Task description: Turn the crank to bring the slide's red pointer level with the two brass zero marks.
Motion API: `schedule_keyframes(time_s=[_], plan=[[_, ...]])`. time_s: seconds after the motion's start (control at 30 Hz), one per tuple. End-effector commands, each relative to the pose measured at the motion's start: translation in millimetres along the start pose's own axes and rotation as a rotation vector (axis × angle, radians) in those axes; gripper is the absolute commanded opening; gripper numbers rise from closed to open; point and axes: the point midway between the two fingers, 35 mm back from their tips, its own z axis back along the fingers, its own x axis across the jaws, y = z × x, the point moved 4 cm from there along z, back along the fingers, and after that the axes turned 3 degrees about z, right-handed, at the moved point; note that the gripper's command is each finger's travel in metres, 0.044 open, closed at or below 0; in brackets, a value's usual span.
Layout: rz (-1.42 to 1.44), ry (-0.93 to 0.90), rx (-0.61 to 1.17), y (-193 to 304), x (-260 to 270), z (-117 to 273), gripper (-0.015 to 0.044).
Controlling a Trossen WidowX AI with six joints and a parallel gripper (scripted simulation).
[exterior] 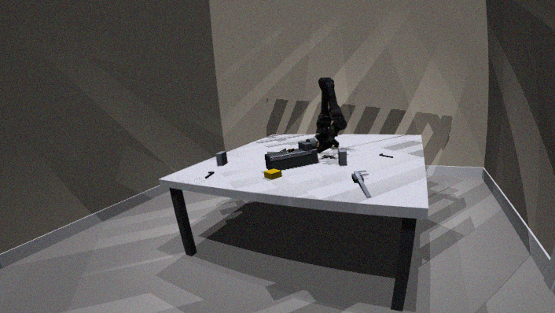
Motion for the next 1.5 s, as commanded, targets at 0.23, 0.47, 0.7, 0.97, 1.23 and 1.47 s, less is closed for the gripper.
schedule_keyframes(time_s=[0.23,0.47,0.7,0.97,1.23,1.47], plan=[[0.005,0.007,-0.003,-6.9,-14.0,7.8,0.0],[0.005,0.007,-0.003,-13.0,-17.7,14.2,0.0],[0.005,0.007,-0.003,-19.8,-19.0,21.1,0.0],[0.004,0.007,-0.003,-27.2,-16.6,28.3,0.0],[0.004,0.007,-0.003,-32.1,-13.1,33.1,0.0],[0.004,0.006,-0.003,-35.0,-9.9,35.9,0.0]])
